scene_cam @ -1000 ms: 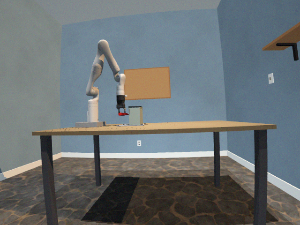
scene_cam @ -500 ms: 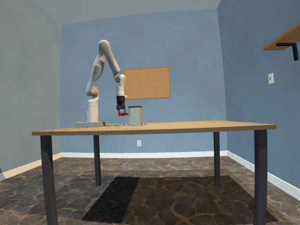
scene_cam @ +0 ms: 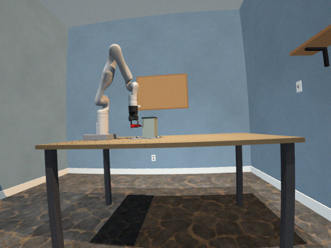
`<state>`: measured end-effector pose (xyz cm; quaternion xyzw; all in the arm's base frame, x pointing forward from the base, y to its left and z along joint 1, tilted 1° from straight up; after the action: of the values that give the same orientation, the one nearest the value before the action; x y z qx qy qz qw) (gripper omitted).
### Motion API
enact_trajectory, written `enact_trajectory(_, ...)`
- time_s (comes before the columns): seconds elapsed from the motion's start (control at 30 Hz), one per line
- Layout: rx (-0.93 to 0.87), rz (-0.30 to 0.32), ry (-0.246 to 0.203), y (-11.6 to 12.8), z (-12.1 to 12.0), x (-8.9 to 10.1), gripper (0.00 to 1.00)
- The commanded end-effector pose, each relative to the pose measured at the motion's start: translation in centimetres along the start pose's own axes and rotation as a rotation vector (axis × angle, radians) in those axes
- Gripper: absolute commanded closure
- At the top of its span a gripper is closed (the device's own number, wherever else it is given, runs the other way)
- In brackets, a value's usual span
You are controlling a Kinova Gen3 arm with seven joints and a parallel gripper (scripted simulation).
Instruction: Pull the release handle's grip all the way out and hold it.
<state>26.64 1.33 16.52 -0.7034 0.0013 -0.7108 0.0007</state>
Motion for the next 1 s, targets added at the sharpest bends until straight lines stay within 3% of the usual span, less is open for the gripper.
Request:
enact_trajectory(0.0, -0.004, 0.001, 0.001, -0.01, -0.05, -0.09, 0.02)
enact_trajectory(0.77, -0.004, 0.001, 0.001, -0.01, -0.05, -0.09, 0.02)
enact_trajectory(0.8, -0.004, 0.001, 0.001, -0.01, -0.05, -0.09, 1.0)
enact_trajectory(0.97, -0.004, 0.001, 0.001, -0.01, -0.05, -0.09, 1.0)
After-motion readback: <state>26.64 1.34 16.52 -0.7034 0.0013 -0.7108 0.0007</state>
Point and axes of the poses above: the point where the finger pads meet when closed, its own x axis back along the fingers, its own z axis across the jaws, y = z × x, the point moved 10 cm from there along x, back along the fingers, and after that the axes turned 12 degrees about x, right-handed, at the moved point
